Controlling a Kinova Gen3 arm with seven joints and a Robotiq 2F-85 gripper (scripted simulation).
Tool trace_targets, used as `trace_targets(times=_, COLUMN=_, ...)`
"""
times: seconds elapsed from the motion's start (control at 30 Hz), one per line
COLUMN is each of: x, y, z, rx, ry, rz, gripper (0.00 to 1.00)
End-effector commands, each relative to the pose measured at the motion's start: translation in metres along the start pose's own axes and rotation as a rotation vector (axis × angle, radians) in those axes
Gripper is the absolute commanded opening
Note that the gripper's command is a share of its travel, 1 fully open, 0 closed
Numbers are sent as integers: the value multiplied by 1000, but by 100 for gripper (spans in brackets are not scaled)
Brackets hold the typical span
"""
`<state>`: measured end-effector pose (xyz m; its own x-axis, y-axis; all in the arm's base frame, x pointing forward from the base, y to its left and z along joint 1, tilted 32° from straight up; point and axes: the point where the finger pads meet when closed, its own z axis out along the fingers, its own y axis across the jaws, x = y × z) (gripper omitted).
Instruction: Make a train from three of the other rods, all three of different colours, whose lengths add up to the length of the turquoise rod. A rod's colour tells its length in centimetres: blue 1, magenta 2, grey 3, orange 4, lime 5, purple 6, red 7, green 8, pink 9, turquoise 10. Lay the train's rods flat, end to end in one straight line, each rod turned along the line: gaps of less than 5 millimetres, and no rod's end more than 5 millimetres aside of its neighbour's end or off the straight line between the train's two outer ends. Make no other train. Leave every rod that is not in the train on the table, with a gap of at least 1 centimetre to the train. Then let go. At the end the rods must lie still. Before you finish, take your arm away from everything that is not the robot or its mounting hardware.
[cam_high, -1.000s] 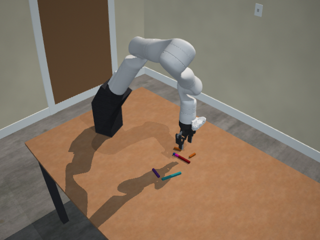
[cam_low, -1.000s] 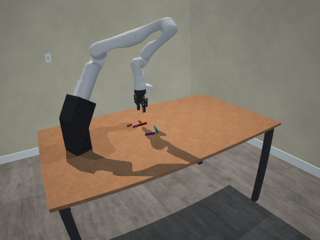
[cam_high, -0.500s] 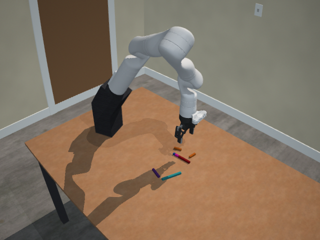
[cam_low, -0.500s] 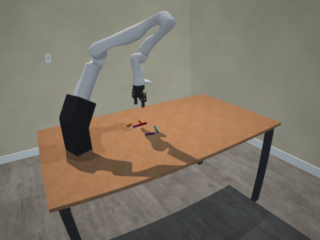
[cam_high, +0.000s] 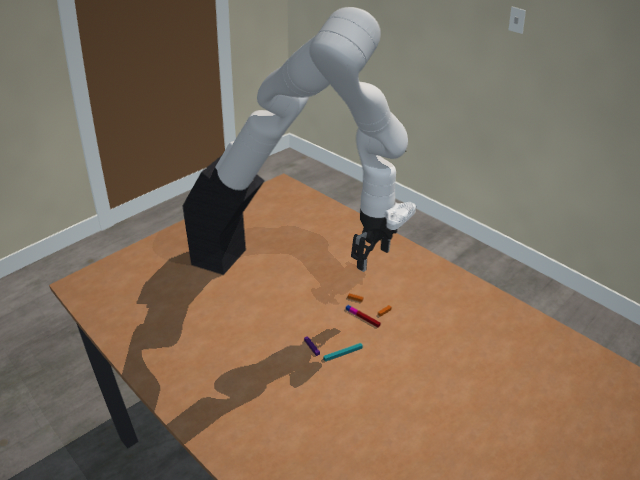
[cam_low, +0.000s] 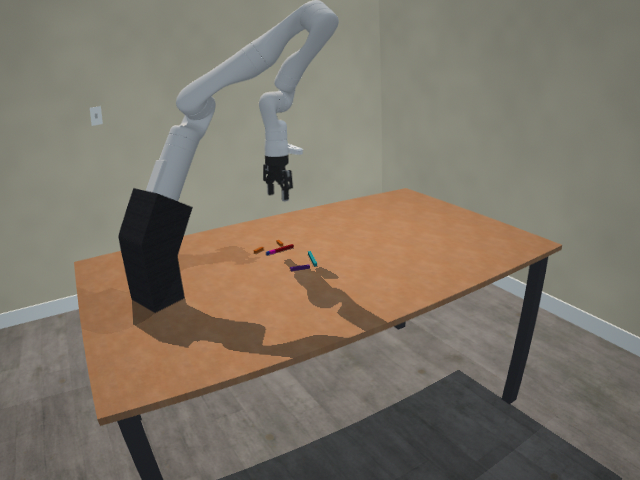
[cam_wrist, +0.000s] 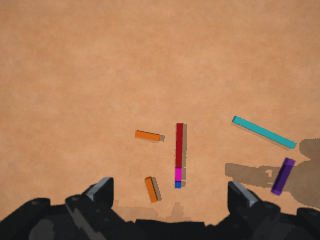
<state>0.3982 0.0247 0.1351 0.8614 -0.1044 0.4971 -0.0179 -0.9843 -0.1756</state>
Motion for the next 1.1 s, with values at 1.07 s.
trace_targets(times=1.07, x=6, y=10, z=-13, rx=-22, ry=16, rz=8, gripper=100)
